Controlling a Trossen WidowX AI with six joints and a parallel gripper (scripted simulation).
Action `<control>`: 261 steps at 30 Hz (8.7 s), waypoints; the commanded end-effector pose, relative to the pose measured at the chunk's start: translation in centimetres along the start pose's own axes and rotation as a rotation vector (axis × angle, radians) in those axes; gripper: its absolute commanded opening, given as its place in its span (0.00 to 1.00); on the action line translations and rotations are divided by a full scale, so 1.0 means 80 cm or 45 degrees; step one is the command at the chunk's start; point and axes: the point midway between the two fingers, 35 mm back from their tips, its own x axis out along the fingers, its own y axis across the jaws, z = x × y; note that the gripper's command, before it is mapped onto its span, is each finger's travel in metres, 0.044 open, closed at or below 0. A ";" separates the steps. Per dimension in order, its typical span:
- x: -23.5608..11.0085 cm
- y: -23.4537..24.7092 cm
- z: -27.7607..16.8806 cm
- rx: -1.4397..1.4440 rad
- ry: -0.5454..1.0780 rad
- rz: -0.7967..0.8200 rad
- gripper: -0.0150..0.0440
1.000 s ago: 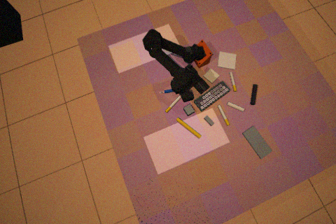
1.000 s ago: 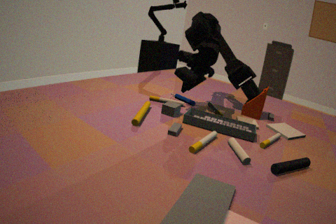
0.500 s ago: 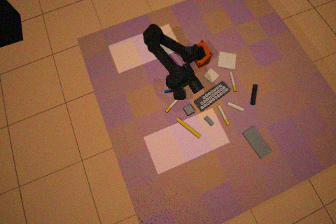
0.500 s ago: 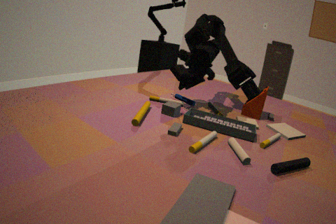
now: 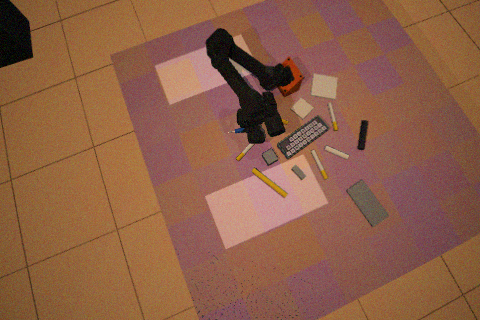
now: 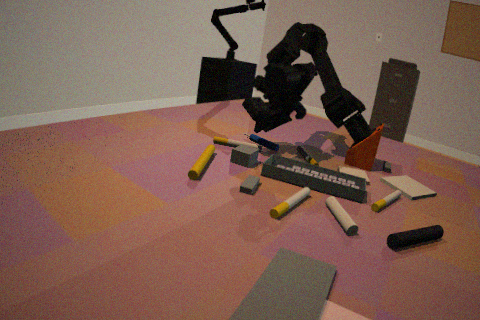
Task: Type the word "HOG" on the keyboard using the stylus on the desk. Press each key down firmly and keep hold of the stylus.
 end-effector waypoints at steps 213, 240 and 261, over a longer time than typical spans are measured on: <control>-0.122 0.098 -0.160 -0.604 1.945 -0.160 0.39; -0.164 0.098 -0.137 -0.604 1.948 -0.160 0.39; -0.224 0.095 -0.237 -0.604 1.953 -0.159 0.25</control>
